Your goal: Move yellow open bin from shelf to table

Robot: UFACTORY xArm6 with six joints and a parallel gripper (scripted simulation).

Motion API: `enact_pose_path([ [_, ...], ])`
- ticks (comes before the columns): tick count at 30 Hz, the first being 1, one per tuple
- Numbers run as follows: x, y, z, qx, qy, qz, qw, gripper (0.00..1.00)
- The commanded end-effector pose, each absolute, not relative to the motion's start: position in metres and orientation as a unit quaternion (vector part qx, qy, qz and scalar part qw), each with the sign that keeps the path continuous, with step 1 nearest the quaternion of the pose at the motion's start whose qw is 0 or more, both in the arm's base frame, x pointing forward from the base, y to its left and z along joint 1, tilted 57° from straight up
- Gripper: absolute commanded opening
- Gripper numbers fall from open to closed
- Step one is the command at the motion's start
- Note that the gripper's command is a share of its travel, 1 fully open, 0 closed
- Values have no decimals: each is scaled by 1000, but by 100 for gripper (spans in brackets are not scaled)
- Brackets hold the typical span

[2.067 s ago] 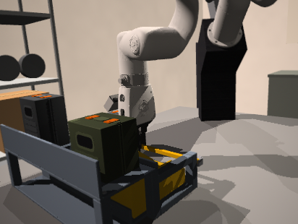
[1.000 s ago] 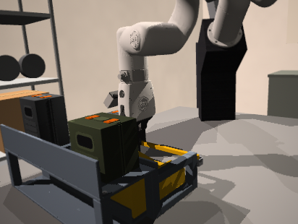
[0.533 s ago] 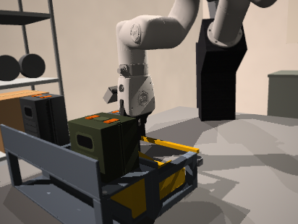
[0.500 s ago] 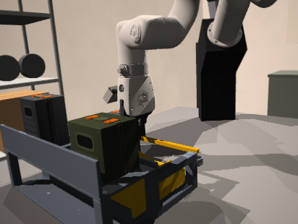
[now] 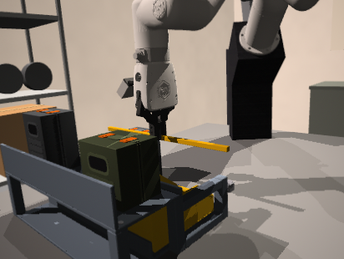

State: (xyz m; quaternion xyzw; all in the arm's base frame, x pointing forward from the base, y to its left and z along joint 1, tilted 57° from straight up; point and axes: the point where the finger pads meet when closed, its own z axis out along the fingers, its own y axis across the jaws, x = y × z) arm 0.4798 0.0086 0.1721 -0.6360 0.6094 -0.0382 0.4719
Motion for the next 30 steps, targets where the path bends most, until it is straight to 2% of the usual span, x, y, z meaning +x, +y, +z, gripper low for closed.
enact_pose_path([
  [1,479,7,174,-636,609,-39,472,0],
  [7,457,-12,194,-636,609,-39,472,0],
  [30,463,-7,188,-636,609,-39,472,0],
])
